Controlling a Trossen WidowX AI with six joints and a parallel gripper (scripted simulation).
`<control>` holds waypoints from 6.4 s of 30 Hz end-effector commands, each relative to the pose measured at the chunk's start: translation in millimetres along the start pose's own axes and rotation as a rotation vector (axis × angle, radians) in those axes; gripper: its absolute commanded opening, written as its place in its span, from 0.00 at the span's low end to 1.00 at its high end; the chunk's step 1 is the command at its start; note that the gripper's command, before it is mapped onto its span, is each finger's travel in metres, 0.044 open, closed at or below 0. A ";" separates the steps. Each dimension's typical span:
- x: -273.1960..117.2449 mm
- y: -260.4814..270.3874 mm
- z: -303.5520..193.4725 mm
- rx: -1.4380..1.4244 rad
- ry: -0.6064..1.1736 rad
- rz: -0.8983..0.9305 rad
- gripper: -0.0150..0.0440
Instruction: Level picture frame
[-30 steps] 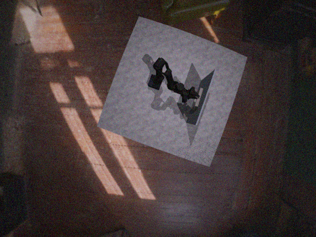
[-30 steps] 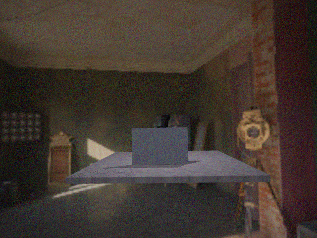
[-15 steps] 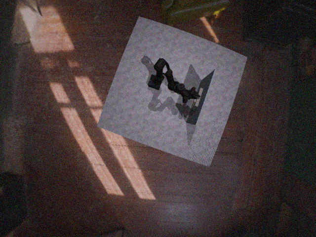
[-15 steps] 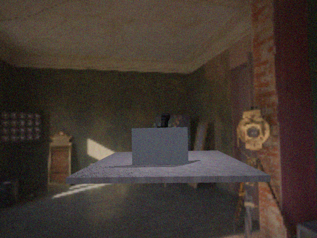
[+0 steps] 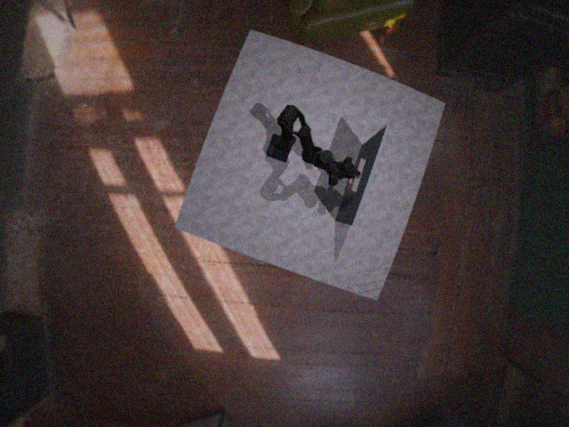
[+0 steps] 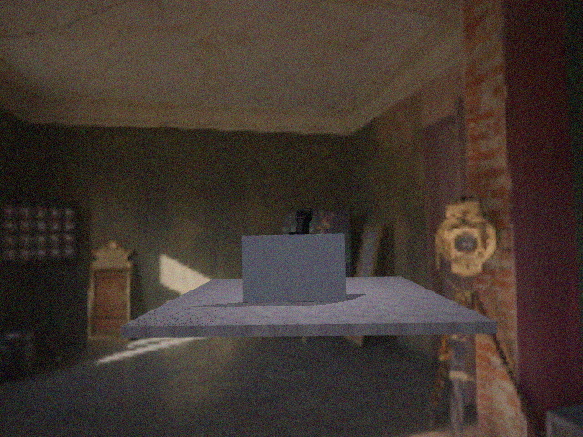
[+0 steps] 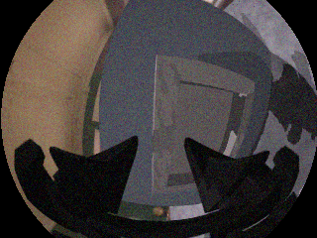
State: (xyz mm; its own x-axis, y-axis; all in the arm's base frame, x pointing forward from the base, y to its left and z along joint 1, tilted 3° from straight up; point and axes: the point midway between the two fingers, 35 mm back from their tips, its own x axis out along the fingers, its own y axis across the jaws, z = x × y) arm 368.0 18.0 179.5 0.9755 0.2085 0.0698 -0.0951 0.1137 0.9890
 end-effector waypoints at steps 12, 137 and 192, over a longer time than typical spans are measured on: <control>0.5 -1.5 0.9 0.002 -0.004 -0.002 0.69; 0.4 10.8 0.5 0.002 -0.004 -0.002 0.25; 0.4 10.4 7.6 0.001 -0.004 -0.002 0.25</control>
State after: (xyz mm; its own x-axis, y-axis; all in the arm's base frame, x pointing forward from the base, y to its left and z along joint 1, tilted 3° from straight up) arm 368.7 11.2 189.6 0.9778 0.1999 0.0626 -0.0869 0.1149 0.9896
